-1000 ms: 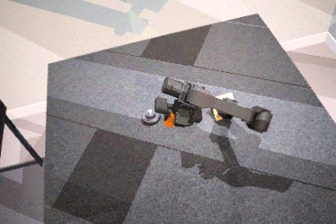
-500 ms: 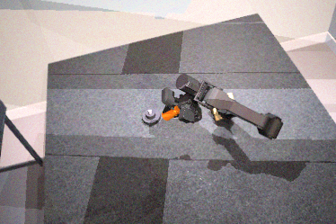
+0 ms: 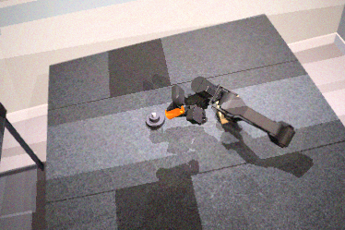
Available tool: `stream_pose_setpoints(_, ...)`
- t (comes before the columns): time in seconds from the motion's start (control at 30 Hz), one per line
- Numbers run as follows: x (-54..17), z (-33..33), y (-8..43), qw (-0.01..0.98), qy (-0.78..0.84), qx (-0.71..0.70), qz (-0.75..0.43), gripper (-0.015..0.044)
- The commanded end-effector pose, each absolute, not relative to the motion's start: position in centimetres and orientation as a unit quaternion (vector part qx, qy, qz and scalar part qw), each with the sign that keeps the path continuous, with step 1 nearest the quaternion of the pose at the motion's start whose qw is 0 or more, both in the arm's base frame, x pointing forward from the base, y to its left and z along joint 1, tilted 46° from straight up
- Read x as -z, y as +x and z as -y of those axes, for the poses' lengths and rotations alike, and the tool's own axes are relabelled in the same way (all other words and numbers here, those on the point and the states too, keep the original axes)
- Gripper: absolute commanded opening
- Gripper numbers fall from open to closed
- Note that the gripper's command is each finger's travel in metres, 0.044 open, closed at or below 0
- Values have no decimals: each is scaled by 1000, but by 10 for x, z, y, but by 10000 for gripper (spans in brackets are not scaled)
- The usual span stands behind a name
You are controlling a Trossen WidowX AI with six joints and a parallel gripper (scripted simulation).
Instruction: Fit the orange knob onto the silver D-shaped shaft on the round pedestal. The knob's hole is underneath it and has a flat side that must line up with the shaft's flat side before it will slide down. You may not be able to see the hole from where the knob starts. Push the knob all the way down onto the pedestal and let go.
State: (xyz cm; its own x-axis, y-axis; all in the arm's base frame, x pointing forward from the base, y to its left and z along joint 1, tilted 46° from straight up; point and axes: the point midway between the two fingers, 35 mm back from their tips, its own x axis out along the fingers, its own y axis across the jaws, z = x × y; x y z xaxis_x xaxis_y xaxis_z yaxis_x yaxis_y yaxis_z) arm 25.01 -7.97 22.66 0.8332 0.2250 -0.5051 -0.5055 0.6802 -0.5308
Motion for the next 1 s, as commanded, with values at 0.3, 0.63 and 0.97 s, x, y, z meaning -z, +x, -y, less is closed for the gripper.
stream_pose_setpoints(0.3,-226,78,248,904,-356,-148,-183,0)
stream_pose_setpoints(0.63,-225,77,248,903,-353,-161,-186,0)
stream_pose_setpoints(0.97,-225,77,248,903,-353,-161,-186,0)
